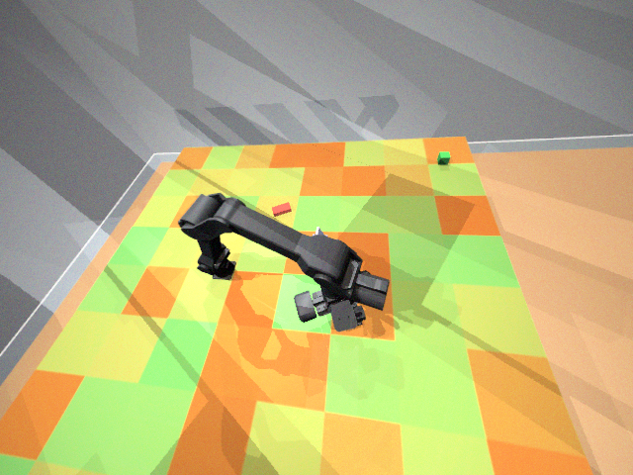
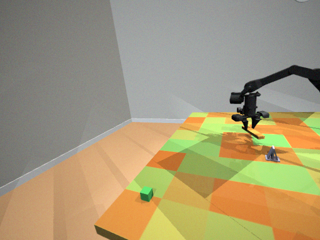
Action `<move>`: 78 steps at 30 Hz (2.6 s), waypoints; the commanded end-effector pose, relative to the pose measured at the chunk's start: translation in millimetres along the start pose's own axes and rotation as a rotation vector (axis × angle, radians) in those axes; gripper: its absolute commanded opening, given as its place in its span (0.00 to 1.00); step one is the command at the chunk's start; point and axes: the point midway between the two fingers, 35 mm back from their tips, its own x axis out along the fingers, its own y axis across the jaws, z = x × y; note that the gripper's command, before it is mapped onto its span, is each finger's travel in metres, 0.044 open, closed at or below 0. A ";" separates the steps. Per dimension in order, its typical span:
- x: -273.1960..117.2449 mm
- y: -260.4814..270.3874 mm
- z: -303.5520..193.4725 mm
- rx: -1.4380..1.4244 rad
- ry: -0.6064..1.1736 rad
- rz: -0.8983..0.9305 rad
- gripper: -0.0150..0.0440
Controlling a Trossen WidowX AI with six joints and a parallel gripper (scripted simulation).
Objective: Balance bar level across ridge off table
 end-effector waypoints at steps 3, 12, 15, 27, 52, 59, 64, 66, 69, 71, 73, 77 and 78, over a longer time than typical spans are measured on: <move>-18.8 0.9 0.2 -0.003 -0.004 0.010 0.25; -42.1 -0.1 -0.8 -0.004 -0.003 0.010 0.25; -49.8 -0.8 -1.4 -0.004 -0.002 0.011 0.25; -69.2 -0.8 -8.9 -0.034 -0.001 0.011 0.25; -71.5 29.6 -102.7 -0.525 0.003 0.015 0.25; -71.7 35.0 -129.6 -0.663 0.004 0.017 0.25; -71.8 38.3 -149.2 -0.762 0.005 0.018 0.25; -71.9 39.6 -156.7 -0.800 0.005 0.018 0.25; -71.9 41.1 -168.1 -0.856 0.005 0.019 0.25; -72.0 42.4 -176.0 -0.893 0.005 0.020 0.25; -72.1 43.4 -183.8 -0.930 0.006 0.020 0.25; -72.2 45.5 -199.0 -0.998 0.006 0.021 0.25; -72.3 46.0 -202.7 -1.015 0.006 0.022 0.25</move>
